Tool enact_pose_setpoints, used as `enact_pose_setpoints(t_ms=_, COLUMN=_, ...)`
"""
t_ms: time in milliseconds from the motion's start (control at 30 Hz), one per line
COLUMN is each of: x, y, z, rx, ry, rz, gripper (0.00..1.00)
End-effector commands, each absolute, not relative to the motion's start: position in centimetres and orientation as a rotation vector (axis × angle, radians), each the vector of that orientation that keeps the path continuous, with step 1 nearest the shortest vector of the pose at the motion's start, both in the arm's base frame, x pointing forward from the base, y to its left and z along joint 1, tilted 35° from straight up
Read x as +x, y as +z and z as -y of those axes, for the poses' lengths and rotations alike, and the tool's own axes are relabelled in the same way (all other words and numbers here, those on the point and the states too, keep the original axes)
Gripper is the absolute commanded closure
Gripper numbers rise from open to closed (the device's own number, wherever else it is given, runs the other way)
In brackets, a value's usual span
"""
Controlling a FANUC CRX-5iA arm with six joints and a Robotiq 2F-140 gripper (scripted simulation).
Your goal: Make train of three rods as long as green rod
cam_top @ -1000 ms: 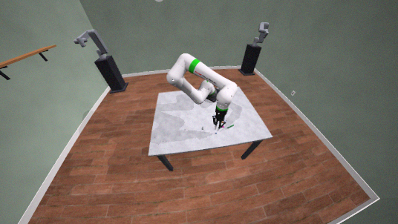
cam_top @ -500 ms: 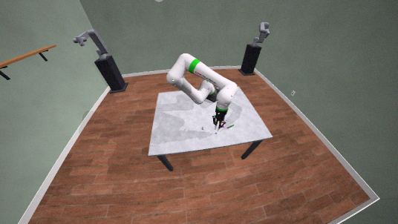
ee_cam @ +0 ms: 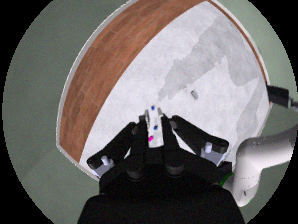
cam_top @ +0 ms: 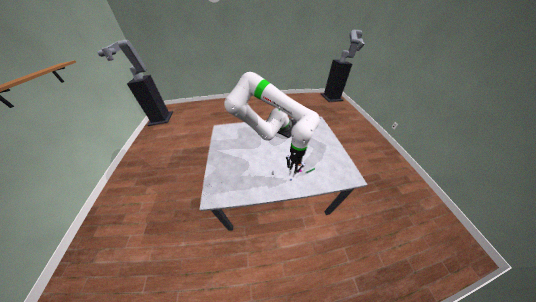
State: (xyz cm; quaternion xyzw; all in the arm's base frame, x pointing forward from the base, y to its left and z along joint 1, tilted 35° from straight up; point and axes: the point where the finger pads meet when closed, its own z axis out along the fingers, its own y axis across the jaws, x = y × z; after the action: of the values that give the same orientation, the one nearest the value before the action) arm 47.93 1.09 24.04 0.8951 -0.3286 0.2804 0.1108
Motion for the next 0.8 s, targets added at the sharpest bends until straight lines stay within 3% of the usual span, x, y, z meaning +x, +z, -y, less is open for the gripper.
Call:
enact_pose_setpoints(t_ms=0, x=48.1, y=23.7, z=-0.9, rx=2.630, ry=0.824, rz=0.965, gripper=0.85)
enact_pose_setpoints(t_ms=767, x=49.5, y=21.2, z=0.3, rx=2.630, ry=0.824, rz=0.965, gripper=0.85)
